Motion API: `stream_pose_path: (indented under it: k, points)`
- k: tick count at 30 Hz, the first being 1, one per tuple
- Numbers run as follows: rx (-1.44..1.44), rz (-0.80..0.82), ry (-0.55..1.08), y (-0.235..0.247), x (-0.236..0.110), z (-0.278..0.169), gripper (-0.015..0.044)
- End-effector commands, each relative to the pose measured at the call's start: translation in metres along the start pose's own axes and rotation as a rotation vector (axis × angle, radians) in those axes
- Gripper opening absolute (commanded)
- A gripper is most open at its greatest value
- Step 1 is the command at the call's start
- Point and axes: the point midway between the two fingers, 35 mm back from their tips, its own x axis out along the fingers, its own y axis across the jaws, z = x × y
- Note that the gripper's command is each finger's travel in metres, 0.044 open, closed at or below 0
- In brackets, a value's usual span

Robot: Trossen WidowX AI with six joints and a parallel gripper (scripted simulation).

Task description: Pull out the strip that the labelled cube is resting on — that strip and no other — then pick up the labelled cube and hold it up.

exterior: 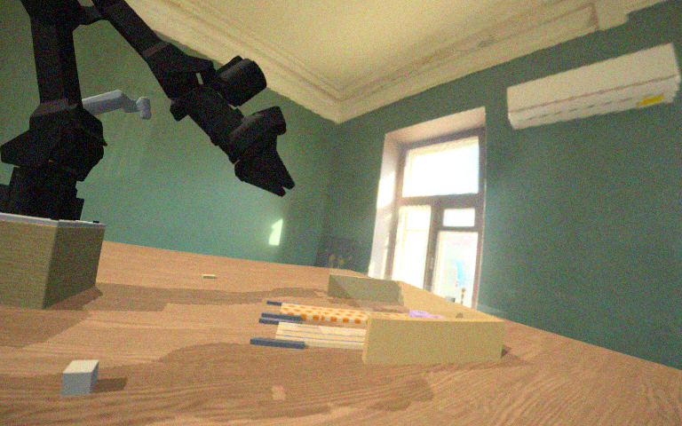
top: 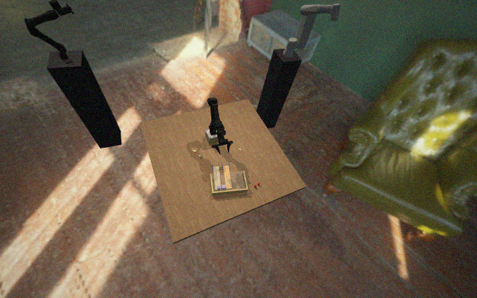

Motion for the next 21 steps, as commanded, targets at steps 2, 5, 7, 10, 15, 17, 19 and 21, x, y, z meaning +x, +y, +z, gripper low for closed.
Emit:
stream_pose_path:
  k: [2, 5, 7, 10, 15, 17, 19, 21]
  points:
    - [0.026, -0.023, 0.116, -0.009, 0.015, -0.001, 0.0295]
    - [0.053, -0.045, 0.259, -0.019, 0.034, -0.004, 0.0216]
    - [0.072, -0.059, 0.353, -0.027, 0.046, -0.007, 0.0164]
    - [0.131, -0.073, 0.494, -0.038, 0.063, -0.017, 0.0085]
    - [0.193, -0.100, 0.715, -0.060, 0.087, -0.036, 0.0000]
    - [0.201, -0.108, 0.799, -0.069, 0.094, -0.043, 0.0000]
    - [0.208, -0.113, 0.883, -0.077, 0.101, -0.050, 0.0000]
    - [0.213, -0.115, 0.938, -0.082, 0.106, -0.054, 0.0000]
